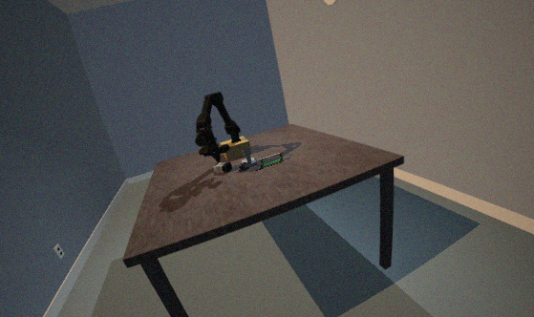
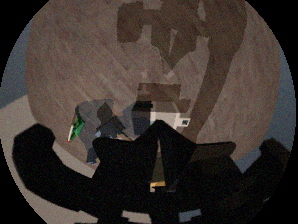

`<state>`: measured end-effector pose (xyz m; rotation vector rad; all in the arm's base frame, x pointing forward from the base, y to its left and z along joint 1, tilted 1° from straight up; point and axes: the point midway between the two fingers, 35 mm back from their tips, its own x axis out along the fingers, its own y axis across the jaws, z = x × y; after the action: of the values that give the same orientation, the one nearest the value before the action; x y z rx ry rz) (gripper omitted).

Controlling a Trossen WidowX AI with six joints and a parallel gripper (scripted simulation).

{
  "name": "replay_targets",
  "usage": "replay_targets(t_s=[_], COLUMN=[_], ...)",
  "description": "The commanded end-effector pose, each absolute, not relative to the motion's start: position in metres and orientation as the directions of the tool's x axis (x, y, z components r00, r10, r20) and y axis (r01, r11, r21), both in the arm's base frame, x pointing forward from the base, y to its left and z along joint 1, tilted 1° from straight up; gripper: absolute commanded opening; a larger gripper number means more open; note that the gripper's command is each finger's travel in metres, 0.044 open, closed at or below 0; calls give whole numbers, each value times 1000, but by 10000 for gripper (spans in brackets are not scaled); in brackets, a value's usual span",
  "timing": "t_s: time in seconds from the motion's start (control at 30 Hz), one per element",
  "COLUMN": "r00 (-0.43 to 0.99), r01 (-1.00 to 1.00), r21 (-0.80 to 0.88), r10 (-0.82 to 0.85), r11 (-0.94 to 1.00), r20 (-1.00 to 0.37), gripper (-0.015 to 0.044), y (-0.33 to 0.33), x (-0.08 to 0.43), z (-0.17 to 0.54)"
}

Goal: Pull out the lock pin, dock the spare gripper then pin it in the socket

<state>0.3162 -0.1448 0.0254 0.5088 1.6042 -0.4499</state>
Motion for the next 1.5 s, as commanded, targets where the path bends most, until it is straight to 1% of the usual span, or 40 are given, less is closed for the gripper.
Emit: replay_targets(t_s=[0.0,0.8,1.33,1.37,1.47], r00=[-74,-126,-131,-131,-130], r01=[566,570,570,570,570], r21=[8,-1,-2,-2,-1], r10=[61,86,89,89,89], r11=[824,822,822,822,822], r20=[-995,-988,-987,-987,-988], gripper=[0,0,420,440,440], y=[-145,-140,-140,-140,-141], x=[316,307,307,307,307], z=[32,78,70,70,77])
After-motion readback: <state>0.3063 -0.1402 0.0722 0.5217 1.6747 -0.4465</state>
